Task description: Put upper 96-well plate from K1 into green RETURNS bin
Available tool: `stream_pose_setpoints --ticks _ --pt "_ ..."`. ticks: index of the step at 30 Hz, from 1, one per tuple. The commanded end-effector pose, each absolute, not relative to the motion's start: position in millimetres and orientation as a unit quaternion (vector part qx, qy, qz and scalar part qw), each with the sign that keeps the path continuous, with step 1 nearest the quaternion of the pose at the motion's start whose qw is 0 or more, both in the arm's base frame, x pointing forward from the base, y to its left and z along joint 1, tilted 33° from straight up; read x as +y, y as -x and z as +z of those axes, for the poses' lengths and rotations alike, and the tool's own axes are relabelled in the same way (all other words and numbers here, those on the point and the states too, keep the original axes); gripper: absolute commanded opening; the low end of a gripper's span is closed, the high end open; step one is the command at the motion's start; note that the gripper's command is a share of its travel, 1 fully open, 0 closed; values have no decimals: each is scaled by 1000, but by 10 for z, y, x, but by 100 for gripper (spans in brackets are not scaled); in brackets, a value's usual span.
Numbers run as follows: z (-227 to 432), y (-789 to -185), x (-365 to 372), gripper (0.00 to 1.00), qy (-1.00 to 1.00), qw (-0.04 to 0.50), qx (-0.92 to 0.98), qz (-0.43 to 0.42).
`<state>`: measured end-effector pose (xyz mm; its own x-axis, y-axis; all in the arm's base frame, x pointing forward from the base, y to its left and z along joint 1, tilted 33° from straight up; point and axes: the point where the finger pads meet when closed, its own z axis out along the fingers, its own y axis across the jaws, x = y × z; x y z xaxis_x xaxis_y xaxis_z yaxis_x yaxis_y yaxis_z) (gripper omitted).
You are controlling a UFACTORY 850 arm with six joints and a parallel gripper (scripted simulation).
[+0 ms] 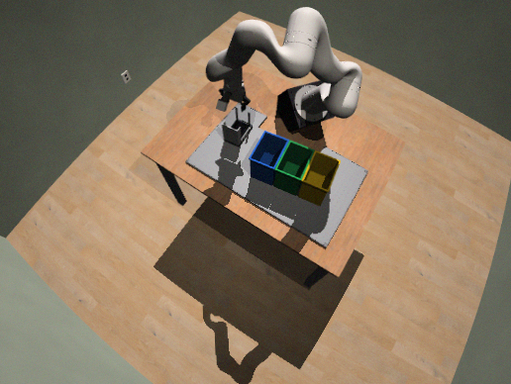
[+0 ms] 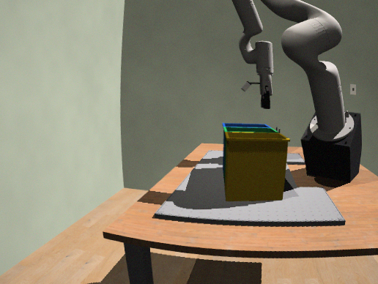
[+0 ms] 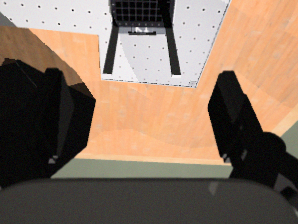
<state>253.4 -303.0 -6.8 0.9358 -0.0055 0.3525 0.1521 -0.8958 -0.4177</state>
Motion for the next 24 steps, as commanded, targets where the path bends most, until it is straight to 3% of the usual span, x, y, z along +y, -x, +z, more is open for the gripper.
stream_pose_setpoints --ticks 1,24 --pt "-139 -2566 -3000 100 958 224 -38 -176" --pt "-432 -2677 -2845 100 958 224 -38 -176"
